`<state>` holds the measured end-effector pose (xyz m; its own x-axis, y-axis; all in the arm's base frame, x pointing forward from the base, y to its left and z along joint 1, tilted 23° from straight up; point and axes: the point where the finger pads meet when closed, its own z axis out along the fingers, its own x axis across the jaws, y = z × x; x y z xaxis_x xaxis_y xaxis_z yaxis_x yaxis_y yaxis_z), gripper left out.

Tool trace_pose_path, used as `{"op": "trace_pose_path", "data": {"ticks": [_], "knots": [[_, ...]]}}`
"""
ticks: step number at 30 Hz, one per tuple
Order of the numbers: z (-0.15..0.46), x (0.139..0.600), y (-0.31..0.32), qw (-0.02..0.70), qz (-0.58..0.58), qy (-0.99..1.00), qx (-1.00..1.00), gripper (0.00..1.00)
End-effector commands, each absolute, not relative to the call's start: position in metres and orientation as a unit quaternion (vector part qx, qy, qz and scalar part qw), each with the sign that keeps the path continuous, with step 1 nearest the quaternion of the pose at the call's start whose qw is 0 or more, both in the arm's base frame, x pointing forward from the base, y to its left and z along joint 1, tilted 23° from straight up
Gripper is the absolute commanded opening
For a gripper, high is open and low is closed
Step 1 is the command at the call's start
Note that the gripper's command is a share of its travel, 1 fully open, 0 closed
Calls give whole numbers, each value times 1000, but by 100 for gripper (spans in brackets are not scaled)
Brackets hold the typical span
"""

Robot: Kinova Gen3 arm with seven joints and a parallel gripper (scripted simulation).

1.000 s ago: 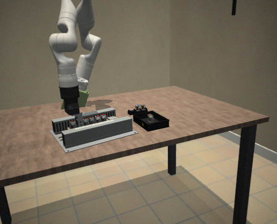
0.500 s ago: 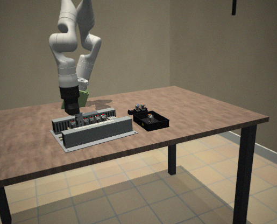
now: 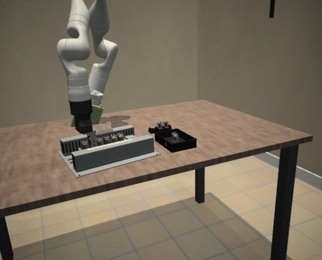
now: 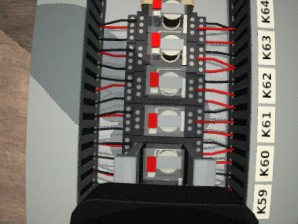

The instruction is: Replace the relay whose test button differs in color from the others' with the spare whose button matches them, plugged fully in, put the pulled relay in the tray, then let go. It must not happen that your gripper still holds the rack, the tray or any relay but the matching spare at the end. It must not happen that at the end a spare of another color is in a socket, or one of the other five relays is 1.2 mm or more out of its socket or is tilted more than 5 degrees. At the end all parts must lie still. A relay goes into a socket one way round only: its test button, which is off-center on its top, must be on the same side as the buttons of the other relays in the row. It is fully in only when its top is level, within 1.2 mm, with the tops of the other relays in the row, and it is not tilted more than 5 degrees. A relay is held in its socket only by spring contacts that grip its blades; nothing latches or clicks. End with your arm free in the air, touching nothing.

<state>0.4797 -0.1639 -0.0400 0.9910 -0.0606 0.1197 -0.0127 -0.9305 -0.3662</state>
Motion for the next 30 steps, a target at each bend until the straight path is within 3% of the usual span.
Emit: {"op": "trace_pose_path", "data": {"ticks": [1,30], "knots": [[-38,481,-164,186,-66,20,-980,0],[-40,480,-165,185,-65,19,-980,0]]}}
